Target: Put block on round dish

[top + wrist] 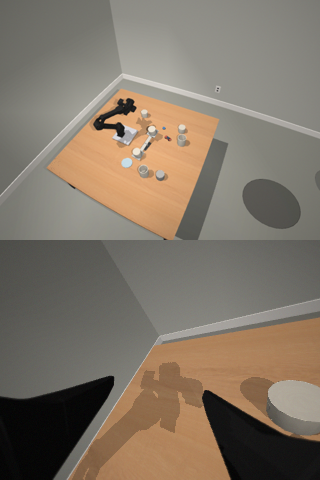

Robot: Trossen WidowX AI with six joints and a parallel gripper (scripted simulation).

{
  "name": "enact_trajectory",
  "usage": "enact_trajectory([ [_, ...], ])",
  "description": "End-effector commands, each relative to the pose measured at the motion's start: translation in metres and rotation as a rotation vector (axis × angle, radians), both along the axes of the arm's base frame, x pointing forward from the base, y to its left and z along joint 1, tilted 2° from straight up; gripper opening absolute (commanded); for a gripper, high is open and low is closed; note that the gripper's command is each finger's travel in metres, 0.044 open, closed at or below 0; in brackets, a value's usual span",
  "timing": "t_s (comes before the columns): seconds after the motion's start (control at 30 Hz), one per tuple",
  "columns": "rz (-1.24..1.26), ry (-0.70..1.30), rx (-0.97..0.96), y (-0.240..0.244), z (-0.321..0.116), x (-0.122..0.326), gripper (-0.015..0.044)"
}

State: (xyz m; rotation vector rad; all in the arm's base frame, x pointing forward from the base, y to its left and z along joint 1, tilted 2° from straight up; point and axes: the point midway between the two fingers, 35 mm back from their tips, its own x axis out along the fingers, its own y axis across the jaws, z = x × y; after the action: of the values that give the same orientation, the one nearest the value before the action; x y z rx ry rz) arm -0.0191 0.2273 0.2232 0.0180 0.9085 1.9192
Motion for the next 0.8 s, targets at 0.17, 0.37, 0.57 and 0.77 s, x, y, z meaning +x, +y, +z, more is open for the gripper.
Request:
enact_trajectory([
  [0.17,-0.273,-0.06,-0.109,-0.002,-0.004,0.043,0.044],
  [0.37,-0.463,-0.098,-0.189,-0.01,-0.008,0.073,0.044],
  [0.57,-0.653,-0.133,-0.268,-0.025,-0.01,0.102,0.044],
  [0.77,-0.843,-0.167,-0.347,-0.046,-0.011,0.128,0.044],
])
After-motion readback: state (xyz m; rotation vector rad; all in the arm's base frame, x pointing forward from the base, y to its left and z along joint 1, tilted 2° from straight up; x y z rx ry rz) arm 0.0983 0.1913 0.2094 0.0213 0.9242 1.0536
